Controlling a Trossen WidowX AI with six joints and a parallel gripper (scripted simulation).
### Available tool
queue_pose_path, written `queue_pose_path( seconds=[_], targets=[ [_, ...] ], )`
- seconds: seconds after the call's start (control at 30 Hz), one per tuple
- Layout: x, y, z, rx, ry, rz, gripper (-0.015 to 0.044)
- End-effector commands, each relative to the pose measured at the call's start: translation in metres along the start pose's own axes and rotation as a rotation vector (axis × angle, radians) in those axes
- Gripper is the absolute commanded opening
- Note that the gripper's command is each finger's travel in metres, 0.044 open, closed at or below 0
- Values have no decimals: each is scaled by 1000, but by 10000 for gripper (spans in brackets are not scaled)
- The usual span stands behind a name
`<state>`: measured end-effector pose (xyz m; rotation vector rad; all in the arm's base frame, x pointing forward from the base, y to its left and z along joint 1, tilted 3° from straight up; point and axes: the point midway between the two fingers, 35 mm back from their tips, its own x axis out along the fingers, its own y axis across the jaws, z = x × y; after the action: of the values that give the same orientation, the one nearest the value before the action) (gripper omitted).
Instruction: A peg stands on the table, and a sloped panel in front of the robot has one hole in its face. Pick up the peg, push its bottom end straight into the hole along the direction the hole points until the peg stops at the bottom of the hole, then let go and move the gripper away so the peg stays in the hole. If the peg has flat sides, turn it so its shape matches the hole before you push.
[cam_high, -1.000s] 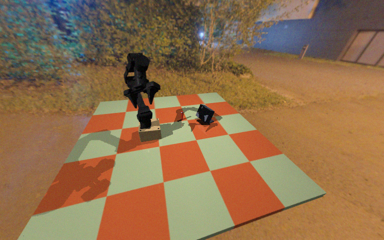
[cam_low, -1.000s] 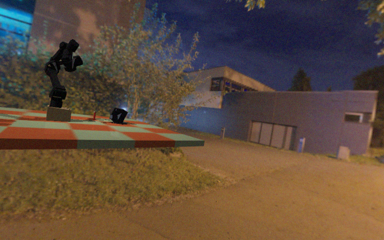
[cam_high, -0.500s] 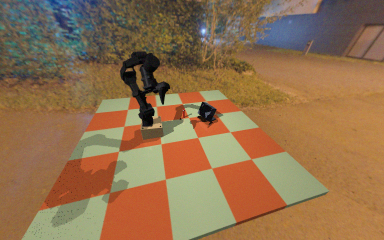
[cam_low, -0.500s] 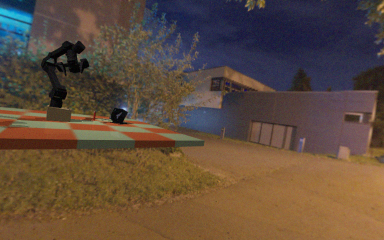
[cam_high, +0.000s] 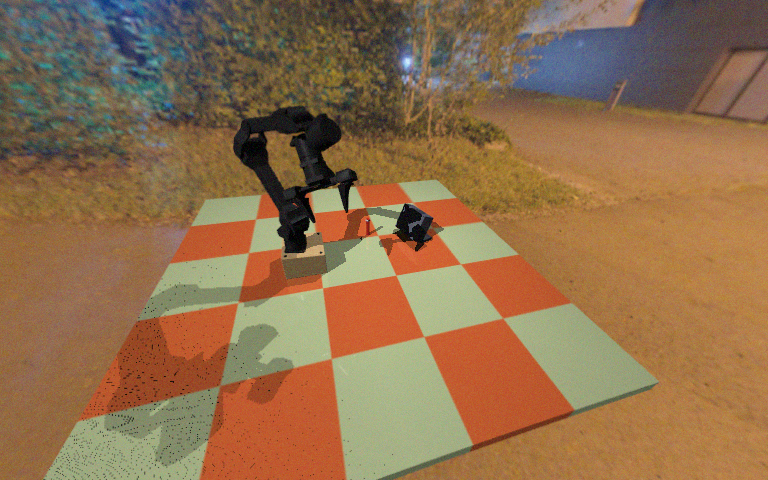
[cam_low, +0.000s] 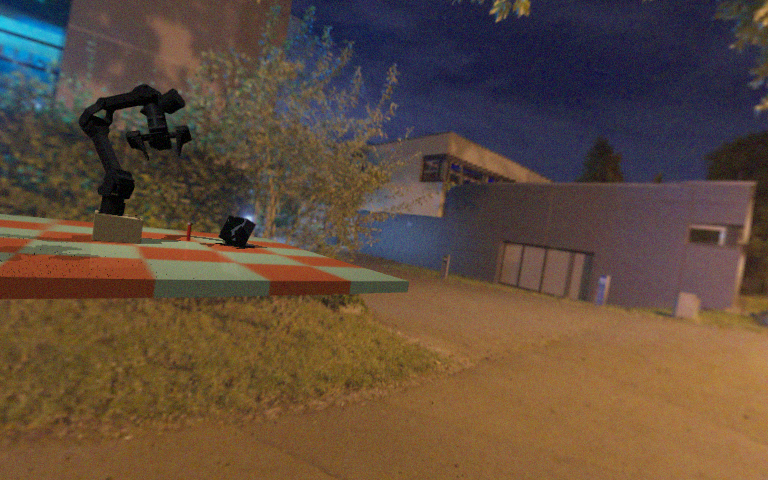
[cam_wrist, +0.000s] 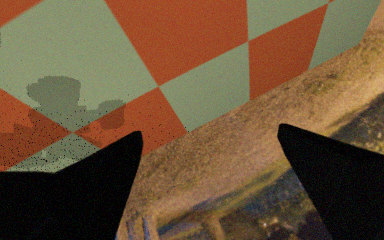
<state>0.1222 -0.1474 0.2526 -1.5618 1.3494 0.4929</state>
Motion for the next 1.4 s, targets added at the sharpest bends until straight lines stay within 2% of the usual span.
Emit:
queue_pose_path(
  seconds=[0.0,1.37],
  targets=[
    [6,-13,8,-27,-40,-15,440],
    [42,-92,132,-299,-349,-35,440]
  ],
)
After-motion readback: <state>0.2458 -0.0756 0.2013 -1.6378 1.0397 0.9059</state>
